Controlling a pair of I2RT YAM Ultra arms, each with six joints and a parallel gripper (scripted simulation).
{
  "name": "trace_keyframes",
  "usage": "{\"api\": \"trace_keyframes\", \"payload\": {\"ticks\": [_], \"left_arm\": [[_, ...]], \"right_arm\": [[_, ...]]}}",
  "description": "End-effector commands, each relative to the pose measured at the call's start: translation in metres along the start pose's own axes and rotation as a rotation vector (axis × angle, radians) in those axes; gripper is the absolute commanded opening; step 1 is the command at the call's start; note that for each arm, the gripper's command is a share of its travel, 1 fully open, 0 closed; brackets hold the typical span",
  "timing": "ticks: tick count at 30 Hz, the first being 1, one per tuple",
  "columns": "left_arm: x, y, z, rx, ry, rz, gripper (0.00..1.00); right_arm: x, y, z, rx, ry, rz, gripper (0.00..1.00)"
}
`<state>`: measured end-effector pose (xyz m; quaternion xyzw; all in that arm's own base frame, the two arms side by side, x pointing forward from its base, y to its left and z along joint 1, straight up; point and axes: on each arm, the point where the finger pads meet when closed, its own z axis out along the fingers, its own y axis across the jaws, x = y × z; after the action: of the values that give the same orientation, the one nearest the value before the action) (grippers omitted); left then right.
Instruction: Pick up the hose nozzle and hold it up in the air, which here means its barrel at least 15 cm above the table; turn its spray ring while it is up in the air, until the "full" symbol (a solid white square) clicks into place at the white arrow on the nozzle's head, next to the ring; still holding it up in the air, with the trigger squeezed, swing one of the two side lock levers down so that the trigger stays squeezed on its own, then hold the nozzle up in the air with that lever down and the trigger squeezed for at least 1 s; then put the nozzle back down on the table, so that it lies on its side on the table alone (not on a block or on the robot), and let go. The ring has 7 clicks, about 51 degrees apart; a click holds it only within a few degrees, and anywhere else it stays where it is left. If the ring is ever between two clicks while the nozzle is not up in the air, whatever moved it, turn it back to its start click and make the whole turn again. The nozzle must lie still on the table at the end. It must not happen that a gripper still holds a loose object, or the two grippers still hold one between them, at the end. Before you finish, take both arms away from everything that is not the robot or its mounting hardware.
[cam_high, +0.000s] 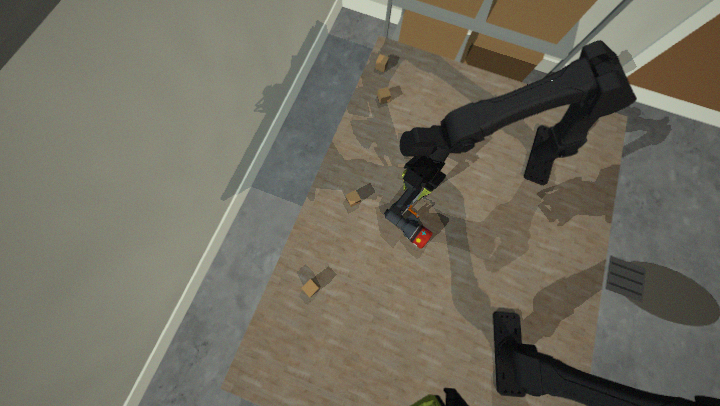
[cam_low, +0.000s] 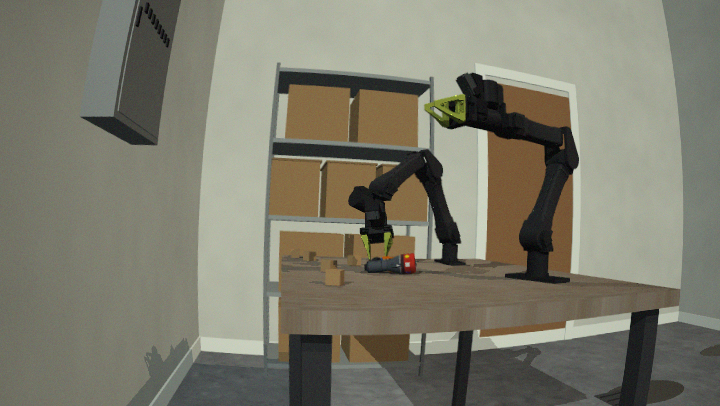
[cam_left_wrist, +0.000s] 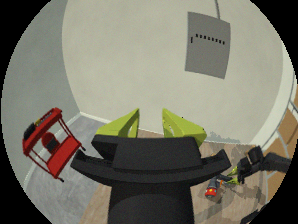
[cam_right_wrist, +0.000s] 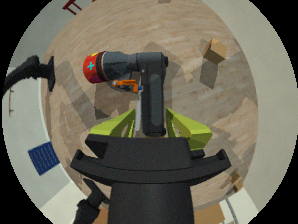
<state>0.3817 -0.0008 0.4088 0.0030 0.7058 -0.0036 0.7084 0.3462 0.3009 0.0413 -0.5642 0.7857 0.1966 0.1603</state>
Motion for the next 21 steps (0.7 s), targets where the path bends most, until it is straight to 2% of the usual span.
{"api": "trace_keyframes", "payload": {"ticks": [1, 9, 10, 12, 16, 18, 19, 21], "left_arm": [[-0.024, -0.002, -0.004, 0.004, -0.052, 0.009, 0.37], [-0.024, -0.002, -0.004, 0.004, -0.052, 0.009, 0.37], [-0.024, -0.002, -0.004, 0.004, -0.052, 0.009, 0.37], [-0.024, -0.002, -0.004, 0.004, -0.052, 0.009, 0.37], [-0.024, -0.002, -0.004, 0.004, -0.052, 0.009, 0.37], [-0.024, -0.002, -0.004, 0.004, -0.052, 0.009, 0.37], [-0.023, -0.002, -0.004, 0.003, -0.051, 0.009, 0.37], [-0.023, -0.002, -0.004, 0.001, -0.05, 0.009, 0.37]], "right_arm": [[-0.008, 0.002, -0.031, -0.008, -0.017, -0.01, 0.5], [-0.009, 0.001, -0.063, -0.001, -0.022, -0.012, 0.5], [-0.013, -0.001, -0.053, 0.006, -0.032, -0.017, 0.5], [-0.002, 0.01, -0.036, -0.024, -0.002, -0.018, 0.5], [0.001, 0.009, -0.041, -0.025, 0.003, -0.006, 0.5], [-0.007, -0.005, -0.041, -0.002, -0.021, -0.008, 0.5], [-0.022, -0.014, -0.069, 0.065, -0.086, -0.013, 0.5], [-0.006, -0.013, -0.062, 0.073, -0.059, 0.021, 0.5]]}}
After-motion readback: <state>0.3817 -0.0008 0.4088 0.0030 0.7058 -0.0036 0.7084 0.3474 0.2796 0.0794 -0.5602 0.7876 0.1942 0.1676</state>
